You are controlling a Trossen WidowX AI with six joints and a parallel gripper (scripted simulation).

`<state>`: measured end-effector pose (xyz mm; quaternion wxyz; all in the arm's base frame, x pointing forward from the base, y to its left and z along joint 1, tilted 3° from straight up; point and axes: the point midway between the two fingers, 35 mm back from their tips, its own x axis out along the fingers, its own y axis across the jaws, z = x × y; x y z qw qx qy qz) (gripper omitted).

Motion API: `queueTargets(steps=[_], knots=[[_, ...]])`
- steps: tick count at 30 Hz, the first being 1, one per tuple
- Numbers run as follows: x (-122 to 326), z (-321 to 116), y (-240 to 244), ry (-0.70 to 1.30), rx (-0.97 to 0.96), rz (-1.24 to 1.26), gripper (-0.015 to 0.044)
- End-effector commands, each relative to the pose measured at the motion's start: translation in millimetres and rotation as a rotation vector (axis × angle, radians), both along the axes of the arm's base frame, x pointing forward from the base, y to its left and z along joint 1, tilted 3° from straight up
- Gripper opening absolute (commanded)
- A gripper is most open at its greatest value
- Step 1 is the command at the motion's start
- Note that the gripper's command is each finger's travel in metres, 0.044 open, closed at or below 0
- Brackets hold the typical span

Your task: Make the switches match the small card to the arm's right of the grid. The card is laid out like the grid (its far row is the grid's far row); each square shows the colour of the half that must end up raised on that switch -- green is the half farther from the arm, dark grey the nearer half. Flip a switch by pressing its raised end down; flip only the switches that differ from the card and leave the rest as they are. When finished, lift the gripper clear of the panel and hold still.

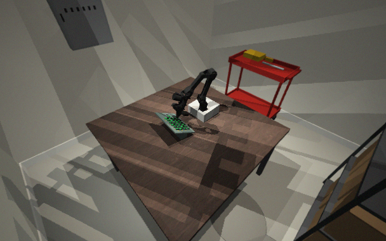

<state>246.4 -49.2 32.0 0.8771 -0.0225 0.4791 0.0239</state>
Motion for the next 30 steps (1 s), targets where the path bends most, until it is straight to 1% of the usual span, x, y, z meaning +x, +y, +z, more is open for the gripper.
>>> queueTargets(steps=[1,30], knots=[[-0.3,-0.9,-0.5,0.003,-0.001,-0.006,0.0000],[1.2,-3.0,-0.5,0.003,-0.001,-0.006,0.0000]])
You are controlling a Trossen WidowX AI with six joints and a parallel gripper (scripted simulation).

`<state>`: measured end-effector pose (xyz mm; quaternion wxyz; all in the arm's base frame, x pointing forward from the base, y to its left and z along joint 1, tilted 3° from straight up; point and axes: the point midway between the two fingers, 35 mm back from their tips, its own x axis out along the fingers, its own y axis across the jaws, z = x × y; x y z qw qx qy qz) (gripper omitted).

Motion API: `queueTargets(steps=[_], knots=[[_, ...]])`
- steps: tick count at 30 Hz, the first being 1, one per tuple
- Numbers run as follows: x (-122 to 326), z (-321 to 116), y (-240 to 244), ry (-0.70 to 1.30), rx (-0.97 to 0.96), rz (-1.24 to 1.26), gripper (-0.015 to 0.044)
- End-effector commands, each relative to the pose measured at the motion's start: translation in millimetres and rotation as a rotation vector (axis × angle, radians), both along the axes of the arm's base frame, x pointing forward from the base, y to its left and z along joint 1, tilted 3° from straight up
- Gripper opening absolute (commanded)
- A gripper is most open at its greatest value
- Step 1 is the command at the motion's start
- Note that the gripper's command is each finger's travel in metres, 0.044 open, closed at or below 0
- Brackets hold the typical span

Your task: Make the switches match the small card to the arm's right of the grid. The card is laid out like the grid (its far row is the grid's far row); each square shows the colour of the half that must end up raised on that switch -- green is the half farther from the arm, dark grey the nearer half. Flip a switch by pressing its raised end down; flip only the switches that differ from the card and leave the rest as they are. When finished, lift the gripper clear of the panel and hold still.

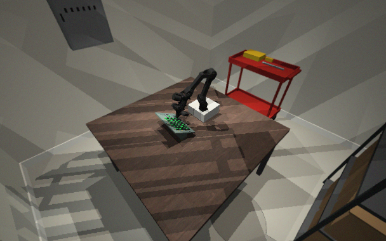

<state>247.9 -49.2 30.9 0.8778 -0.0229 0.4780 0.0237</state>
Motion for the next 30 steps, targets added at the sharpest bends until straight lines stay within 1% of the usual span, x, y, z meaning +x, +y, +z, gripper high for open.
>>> queueTargets(steps=[1,30], knots=[[-0.2,-2.0,-0.4,0.005,0.000,-0.006,0.0000],[2.0,-5.3,-0.3,0.005,0.000,-0.006,0.0000]])
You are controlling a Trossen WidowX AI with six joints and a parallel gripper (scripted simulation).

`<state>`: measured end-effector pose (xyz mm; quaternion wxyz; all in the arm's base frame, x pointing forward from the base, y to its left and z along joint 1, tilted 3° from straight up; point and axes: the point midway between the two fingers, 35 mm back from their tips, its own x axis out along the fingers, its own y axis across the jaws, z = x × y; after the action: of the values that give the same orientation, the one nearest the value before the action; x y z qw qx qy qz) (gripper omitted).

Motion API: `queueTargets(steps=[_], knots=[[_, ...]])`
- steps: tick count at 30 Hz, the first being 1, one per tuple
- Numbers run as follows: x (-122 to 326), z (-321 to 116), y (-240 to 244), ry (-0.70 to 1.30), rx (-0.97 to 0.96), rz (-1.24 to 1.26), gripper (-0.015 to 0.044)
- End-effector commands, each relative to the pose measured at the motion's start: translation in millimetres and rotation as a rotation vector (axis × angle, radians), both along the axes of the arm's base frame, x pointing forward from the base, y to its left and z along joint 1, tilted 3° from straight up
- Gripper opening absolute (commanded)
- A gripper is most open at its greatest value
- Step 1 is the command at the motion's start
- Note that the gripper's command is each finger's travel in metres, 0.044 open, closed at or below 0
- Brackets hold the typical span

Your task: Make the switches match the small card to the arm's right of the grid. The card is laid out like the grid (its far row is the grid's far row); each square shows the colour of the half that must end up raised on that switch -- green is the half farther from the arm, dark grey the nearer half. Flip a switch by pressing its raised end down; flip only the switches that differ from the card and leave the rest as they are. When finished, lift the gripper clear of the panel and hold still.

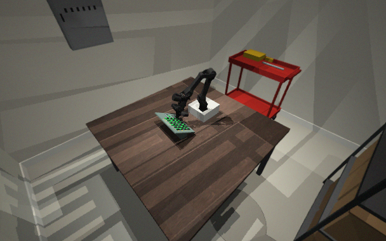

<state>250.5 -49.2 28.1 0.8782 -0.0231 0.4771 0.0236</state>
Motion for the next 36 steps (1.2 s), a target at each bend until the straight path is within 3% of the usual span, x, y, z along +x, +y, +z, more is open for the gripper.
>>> queueTargets(steps=[1,12,19,31,36], knots=[[-1,-3,0,0.007,0.001,-0.006,0.0000],[-37,51,-2,-0.016,0.002,-0.005,0.0000],[-38,52,-1,-0.016,0.002,-0.005,0.0000],[-5,83,76,-0.016,0.009,-0.005,0.0000],[-4,85,82,-0.020,0.010,-0.005,0.0000]])
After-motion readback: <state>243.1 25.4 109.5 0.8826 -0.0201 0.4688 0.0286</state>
